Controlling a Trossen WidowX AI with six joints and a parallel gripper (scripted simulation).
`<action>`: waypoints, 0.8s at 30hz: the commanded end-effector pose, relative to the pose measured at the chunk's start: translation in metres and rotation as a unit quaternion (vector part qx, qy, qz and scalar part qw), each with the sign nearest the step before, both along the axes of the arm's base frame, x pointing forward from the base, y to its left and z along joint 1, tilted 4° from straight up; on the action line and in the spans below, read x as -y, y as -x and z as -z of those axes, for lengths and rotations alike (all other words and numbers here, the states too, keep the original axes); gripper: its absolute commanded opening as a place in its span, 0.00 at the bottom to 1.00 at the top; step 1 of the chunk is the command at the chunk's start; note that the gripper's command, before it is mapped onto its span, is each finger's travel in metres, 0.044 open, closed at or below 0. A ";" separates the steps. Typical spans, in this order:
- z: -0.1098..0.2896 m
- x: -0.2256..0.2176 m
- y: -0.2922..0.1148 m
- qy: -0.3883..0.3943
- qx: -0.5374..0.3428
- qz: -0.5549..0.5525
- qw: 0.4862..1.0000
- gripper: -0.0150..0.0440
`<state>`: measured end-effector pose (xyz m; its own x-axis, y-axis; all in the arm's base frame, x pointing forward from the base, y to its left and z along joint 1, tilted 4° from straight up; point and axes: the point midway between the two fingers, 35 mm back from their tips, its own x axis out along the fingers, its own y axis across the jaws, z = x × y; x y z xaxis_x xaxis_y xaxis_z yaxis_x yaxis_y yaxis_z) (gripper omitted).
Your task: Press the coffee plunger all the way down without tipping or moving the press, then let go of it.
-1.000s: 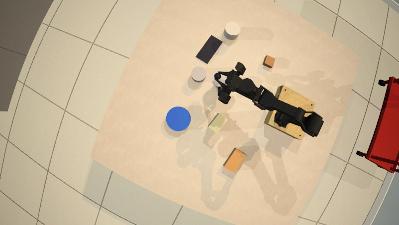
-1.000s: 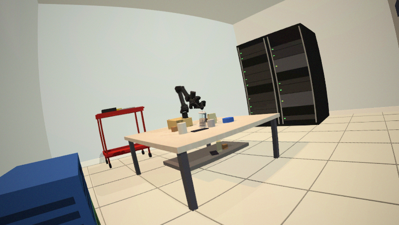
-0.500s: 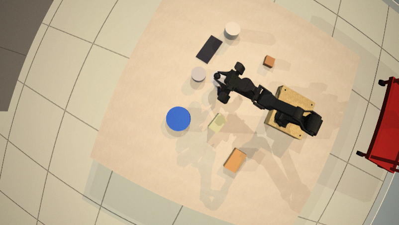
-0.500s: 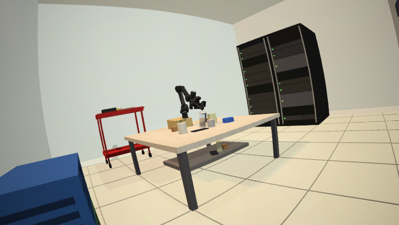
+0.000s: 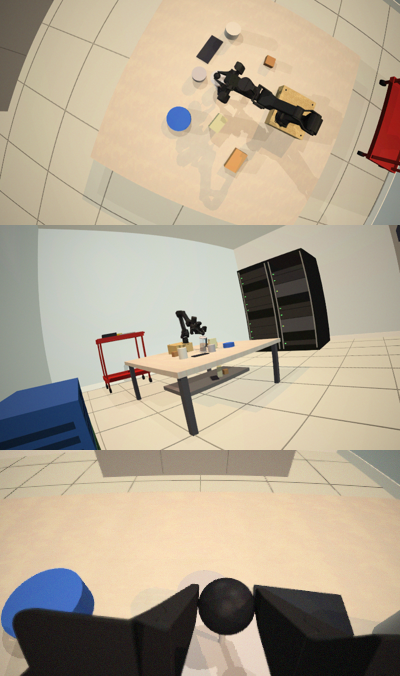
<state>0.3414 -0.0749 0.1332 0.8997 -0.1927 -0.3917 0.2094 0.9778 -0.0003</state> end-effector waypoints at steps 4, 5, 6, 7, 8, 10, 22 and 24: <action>0.006 0.000 -0.001 -0.005 -0.011 0.002 1.000 0.47; 0.007 0.000 -0.002 -0.005 -0.011 0.002 1.000 0.47; 0.007 0.000 -0.002 -0.005 -0.011 0.002 1.000 0.47; 0.007 0.000 -0.002 -0.005 -0.011 0.002 1.000 0.47; 0.006 0.000 -0.002 -0.005 -0.011 0.002 1.000 0.47; 0.006 0.000 -0.002 -0.005 -0.011 0.002 1.000 0.47; 0.001 0.000 -0.003 0.000 -0.002 0.000 1.000 0.47; 0.001 0.000 -0.003 0.000 -0.002 0.000 1.000 0.52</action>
